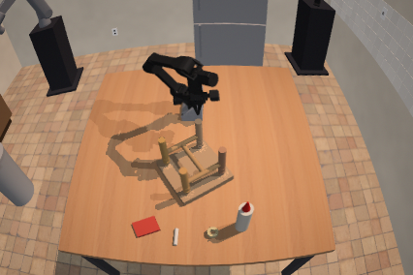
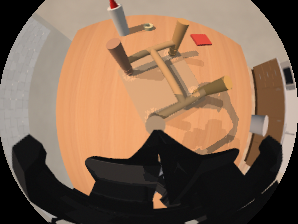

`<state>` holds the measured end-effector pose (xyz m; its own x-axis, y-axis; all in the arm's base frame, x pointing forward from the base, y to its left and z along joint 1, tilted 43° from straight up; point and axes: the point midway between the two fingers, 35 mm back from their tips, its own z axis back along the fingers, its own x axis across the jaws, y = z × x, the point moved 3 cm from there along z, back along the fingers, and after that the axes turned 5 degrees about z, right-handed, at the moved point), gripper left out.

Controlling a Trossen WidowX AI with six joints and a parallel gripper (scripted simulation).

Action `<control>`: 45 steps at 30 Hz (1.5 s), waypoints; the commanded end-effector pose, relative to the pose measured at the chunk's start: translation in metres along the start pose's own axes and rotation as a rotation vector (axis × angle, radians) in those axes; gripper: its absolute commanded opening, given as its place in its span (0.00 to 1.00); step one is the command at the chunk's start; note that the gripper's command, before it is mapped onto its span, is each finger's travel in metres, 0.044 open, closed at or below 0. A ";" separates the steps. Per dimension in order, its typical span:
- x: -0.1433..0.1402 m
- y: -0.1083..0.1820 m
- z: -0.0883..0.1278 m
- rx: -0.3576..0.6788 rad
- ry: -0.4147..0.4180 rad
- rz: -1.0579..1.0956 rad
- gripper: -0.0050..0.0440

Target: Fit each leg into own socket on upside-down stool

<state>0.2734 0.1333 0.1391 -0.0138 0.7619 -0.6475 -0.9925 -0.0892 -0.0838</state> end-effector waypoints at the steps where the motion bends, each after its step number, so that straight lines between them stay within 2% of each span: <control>1: 0.001 -0.001 0.000 0.014 0.022 0.105 0.10; 7: 0.001 -0.001 0.000 0.014 0.022 0.105 0.10; 14: 0.000 0.006 -0.023 0.014 0.023 0.105 0.10; 45: 0.000 0.012 -0.048 0.014 0.022 0.105 0.10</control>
<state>0.2663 0.1078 0.1052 -0.1189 0.7428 -0.6588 -0.9868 -0.1619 -0.0044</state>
